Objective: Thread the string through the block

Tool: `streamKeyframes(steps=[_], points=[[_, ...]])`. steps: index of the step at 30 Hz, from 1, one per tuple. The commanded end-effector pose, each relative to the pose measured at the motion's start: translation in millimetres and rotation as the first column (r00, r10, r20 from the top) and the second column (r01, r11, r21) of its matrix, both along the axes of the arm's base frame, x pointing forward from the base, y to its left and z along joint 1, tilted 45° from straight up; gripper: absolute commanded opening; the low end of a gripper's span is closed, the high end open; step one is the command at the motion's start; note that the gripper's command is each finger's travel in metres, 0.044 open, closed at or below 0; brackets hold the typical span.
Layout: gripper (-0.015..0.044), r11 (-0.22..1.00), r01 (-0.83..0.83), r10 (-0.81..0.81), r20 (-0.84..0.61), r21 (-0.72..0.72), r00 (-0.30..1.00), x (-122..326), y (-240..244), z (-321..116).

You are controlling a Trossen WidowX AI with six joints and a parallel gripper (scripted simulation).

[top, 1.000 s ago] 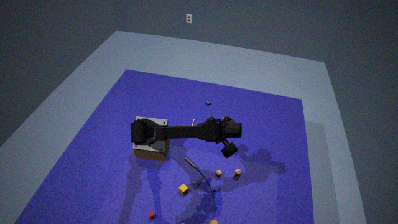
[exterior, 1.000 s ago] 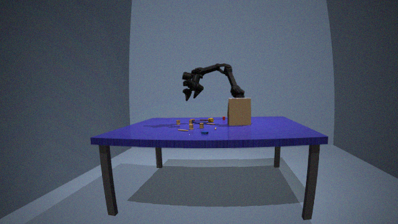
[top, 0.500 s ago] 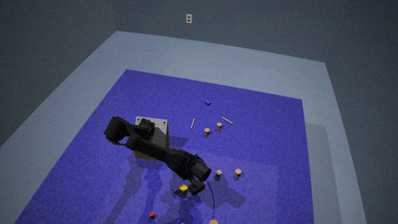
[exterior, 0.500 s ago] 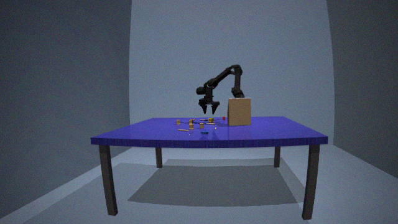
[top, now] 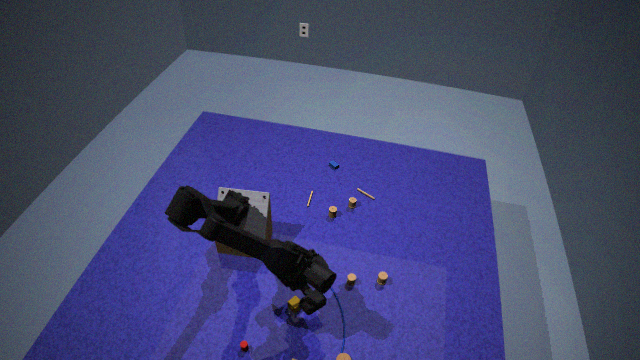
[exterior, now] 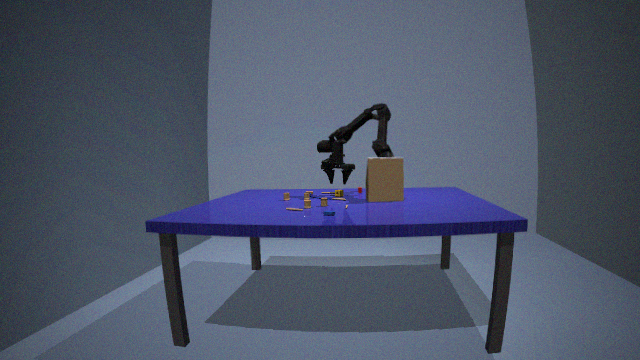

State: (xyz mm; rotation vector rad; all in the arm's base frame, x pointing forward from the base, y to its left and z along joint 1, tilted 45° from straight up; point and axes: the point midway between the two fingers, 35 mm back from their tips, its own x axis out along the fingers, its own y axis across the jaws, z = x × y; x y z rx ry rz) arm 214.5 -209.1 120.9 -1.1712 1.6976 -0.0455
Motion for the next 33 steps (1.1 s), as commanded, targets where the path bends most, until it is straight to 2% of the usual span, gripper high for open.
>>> streamKeyframes(steps=[1,6,13,22,33], points=[[0.0361,1.000,0.000,0.000,0.000,0.000,1.000,0.1,0.0,0.0],[0.0243,1.000,0.000,0.000,0.000,0.000,1.000,0.1,0.0,0.0],[0.0243,1.000,0.000,0.000,0.000,0.000,1.000,0.0,0.0,0.0],[0.0007,1.000,0.000,0.000,0.000,0.000,1.000,0.0,0.0,0.0],[0.0000,1.000,0.000,0.000,0.000,0.000,1.000,0.0,0.0,0.0]])
